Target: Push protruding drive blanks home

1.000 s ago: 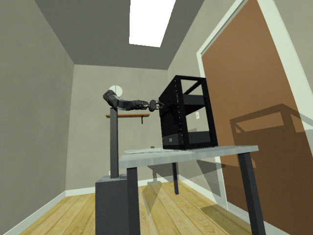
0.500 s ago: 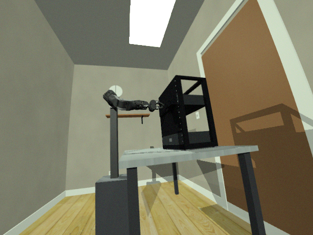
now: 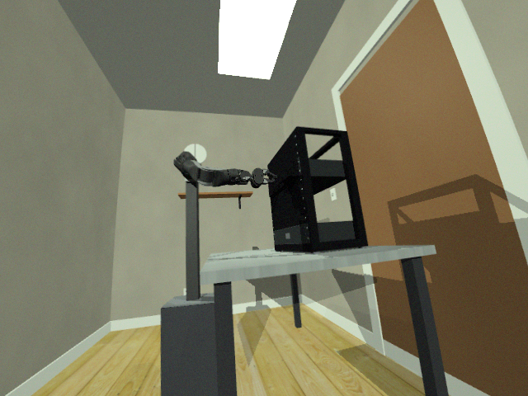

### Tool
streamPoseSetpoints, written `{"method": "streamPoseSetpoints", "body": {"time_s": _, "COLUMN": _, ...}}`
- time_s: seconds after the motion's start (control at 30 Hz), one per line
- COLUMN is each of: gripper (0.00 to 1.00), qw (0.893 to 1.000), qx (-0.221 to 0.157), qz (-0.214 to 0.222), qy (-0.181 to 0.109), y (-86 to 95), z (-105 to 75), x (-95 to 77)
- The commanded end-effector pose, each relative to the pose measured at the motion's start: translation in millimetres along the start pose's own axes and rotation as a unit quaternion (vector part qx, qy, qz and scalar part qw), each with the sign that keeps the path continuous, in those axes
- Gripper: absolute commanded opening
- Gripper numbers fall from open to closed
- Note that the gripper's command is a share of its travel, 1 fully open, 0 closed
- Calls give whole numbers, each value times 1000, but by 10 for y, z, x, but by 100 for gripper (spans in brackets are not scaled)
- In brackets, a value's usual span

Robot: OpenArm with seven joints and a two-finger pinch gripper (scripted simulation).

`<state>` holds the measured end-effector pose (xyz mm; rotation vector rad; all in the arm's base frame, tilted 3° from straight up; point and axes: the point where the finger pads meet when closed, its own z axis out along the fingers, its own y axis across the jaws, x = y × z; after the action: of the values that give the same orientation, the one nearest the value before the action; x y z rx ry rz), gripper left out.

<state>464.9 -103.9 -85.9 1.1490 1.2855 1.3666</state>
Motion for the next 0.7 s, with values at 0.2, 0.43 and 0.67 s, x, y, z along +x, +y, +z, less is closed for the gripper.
{"method": "streamPoseSetpoints", "body": {"time_s": 0.2, "gripper": 0, "qw": 1000, "qx": 0, "qz": 0, "qy": 0, "y": 14, "z": 4, "x": 7}}
{"method": "streamPoseSetpoints", "body": {"time_s": 0.43, "gripper": 0, "qw": 1000, "qx": 1, "qz": -1, "qy": -1, "y": -8, "z": 104, "x": -7}}
{"method": "streamPoseSetpoints", "body": {"time_s": 0.67, "gripper": 0, "qw": 1000, "qx": 0, "qz": 0, "qy": 0, "y": 0, "z": 103, "x": 2}}
